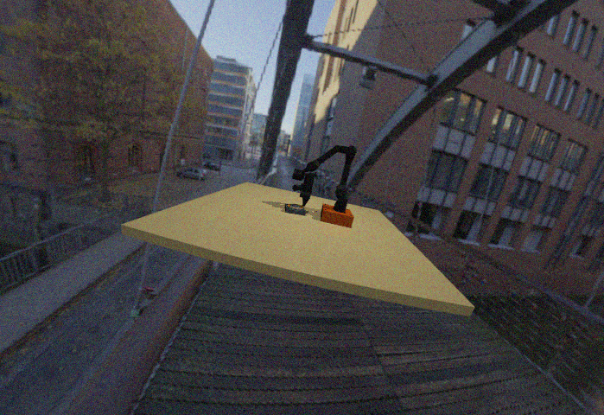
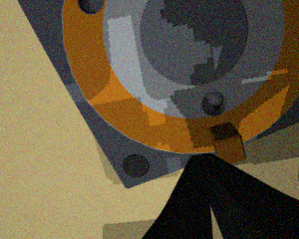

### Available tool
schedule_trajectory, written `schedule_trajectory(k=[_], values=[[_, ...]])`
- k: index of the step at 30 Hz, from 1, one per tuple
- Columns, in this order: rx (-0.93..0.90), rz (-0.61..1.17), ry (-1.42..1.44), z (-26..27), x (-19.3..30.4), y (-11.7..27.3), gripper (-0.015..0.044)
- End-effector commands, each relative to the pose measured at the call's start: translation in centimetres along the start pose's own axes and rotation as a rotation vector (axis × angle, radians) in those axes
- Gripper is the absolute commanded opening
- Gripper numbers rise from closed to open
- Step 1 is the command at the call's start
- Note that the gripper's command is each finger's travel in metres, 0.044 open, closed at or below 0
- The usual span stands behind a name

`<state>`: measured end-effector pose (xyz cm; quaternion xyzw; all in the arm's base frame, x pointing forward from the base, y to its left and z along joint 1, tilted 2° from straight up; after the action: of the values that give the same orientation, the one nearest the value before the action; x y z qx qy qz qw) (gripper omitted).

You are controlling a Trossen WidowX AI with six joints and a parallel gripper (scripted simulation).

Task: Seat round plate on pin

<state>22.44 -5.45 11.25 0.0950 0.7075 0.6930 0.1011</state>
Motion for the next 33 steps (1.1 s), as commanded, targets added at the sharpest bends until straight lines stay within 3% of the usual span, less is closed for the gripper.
schedule_trajectory(k=[1,7,15,33], values=[[0.006,0.0,0.0,-0.4,0.0,0.0,0.0],[0.006,0.0,0.0,-0.5,-0.1,0.2,0.0],[0.006,0.0,0.0,-0.4,0.2,4.2,0.0],[0.001,-0.002,0.002,-0.4,0.1,3.5,0.0]])
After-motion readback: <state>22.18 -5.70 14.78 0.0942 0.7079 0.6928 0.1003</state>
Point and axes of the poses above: the point midway between the two fingers, 35 mm back from their tips, its own y axis back along the fingers, its own z axis across the jaws, x = y × z, the point moved 10 cm from there along y, back along the fingers, and after that the axes turned 6 degrees about -y, right-handed, at the moved point
